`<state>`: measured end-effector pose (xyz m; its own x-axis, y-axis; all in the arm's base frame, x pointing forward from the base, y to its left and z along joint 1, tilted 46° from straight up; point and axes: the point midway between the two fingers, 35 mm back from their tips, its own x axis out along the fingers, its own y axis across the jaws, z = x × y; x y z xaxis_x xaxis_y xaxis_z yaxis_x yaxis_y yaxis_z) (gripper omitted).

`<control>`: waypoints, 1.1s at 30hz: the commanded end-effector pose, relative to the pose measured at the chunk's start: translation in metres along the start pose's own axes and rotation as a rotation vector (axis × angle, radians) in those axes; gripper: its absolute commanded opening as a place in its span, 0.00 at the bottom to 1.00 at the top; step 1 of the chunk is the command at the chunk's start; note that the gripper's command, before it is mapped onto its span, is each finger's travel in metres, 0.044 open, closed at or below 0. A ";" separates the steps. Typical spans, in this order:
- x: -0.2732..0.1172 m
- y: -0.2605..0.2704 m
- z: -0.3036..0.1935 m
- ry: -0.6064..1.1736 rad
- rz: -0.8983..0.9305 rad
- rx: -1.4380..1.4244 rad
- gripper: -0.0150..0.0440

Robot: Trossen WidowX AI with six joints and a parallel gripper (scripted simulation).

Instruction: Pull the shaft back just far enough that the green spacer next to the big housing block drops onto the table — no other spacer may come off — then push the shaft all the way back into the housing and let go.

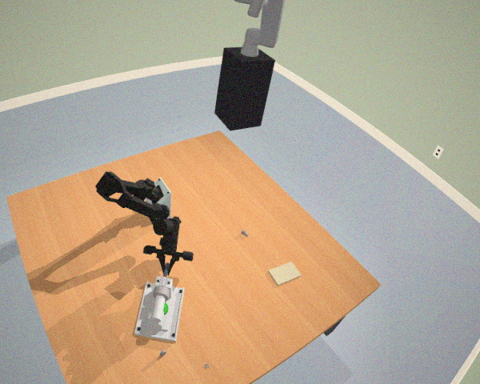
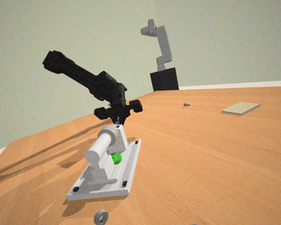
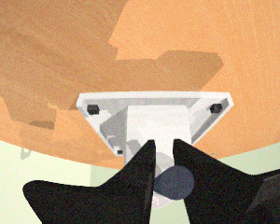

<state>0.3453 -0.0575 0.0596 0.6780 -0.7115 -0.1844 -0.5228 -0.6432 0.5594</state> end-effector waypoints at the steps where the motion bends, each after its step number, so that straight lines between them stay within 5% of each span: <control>1: 0.003 0.000 -0.005 0.005 0.004 0.006 0.25; 33: 0.012 0.001 -0.013 0.005 0.004 0.006 0.25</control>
<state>0.3555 -0.0612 0.0652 0.6777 -0.7120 -0.1838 -0.5236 -0.6428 0.5592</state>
